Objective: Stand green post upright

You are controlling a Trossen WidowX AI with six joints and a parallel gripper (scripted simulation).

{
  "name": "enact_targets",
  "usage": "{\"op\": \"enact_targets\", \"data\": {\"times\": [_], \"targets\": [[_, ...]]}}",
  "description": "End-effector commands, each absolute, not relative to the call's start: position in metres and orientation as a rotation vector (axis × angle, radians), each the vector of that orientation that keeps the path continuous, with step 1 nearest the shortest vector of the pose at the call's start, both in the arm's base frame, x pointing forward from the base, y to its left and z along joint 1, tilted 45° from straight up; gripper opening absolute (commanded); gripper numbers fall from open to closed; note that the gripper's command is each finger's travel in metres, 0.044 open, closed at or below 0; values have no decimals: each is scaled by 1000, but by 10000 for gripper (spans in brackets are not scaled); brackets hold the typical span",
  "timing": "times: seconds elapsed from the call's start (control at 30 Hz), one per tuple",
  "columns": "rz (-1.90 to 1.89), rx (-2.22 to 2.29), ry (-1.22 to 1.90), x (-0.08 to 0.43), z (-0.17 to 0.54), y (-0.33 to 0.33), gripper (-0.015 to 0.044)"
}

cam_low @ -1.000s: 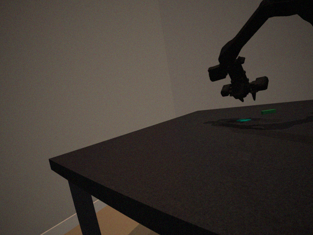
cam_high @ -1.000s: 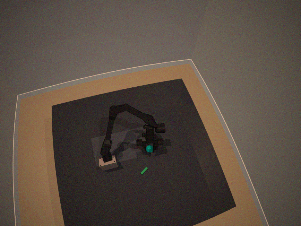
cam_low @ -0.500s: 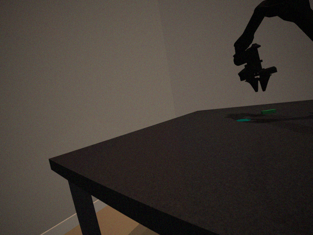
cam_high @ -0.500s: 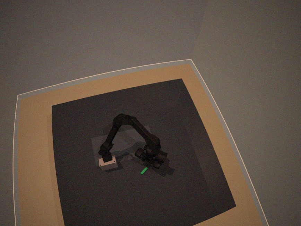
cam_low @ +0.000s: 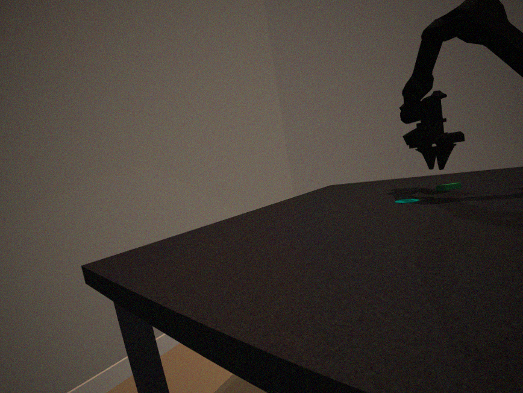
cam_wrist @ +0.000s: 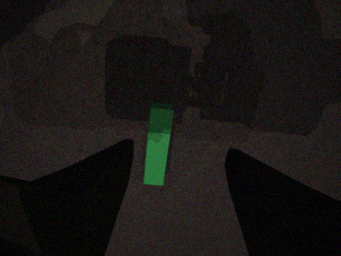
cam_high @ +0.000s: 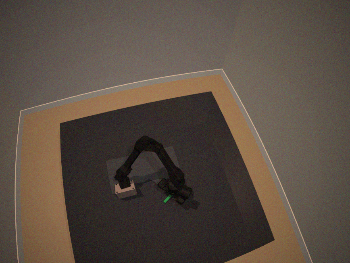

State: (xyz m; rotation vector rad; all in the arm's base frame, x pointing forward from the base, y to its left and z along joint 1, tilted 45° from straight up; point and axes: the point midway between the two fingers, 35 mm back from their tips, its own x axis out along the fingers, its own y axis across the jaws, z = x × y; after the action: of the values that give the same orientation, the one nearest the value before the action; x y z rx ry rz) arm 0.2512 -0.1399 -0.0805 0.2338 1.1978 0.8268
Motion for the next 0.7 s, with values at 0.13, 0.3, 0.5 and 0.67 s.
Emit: {"op": "enact_targets", "data": {"times": [0.13,0.3,0.5,0.67], "targets": [[837,260,1200,249,-117,-95,233],[837,260,1200,249,-117,-95,154],[837,260,1200,249,-117,-95,23],[837,260,1201,249,-115,-99,23]]}}
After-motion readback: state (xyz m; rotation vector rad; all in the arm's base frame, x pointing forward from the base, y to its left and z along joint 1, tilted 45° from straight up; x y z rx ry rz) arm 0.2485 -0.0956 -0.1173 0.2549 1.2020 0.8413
